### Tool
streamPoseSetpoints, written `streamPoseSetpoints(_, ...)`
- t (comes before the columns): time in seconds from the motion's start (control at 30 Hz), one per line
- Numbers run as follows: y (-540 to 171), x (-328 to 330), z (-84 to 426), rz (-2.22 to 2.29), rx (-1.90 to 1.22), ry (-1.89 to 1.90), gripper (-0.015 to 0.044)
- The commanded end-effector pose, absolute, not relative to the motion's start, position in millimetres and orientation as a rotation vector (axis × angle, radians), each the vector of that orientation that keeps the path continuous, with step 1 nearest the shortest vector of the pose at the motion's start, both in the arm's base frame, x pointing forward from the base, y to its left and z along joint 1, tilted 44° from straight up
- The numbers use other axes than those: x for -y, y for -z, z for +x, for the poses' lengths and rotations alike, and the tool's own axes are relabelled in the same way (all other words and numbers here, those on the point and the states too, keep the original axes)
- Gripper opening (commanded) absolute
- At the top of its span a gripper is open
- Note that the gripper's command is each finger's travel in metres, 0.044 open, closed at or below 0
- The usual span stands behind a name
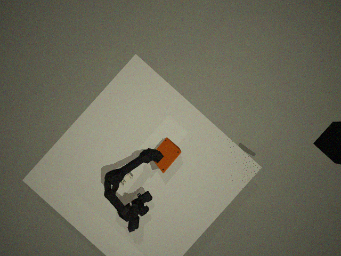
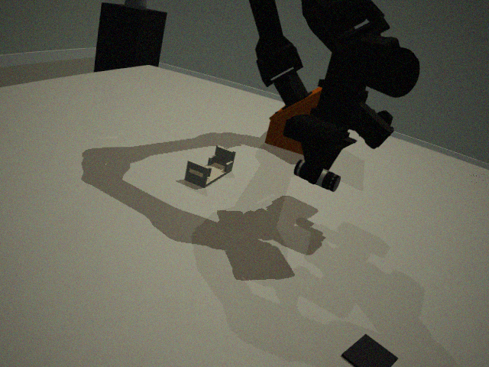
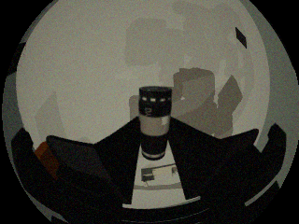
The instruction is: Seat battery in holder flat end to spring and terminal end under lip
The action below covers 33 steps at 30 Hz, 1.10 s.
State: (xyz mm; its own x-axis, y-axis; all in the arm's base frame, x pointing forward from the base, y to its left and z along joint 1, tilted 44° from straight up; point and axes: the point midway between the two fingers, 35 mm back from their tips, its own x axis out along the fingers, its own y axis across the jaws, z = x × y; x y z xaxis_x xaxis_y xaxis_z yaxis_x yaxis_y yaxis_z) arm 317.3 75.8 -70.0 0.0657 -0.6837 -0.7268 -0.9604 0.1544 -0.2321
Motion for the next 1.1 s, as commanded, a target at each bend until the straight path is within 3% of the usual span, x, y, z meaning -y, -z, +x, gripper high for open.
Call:
streamPoseSetpoints(0.0, 65, -72, 316, -1.556, -1.700, -0.430, 0.0088)
streamPoseSetpoints(0.7, -58, 24, 303, -0.576, -1.430, 0.593, 0.0088)
streamPoseSetpoints(1.07, -58, 37, 299, -0.490, -1.460, 0.671, 0.0088)
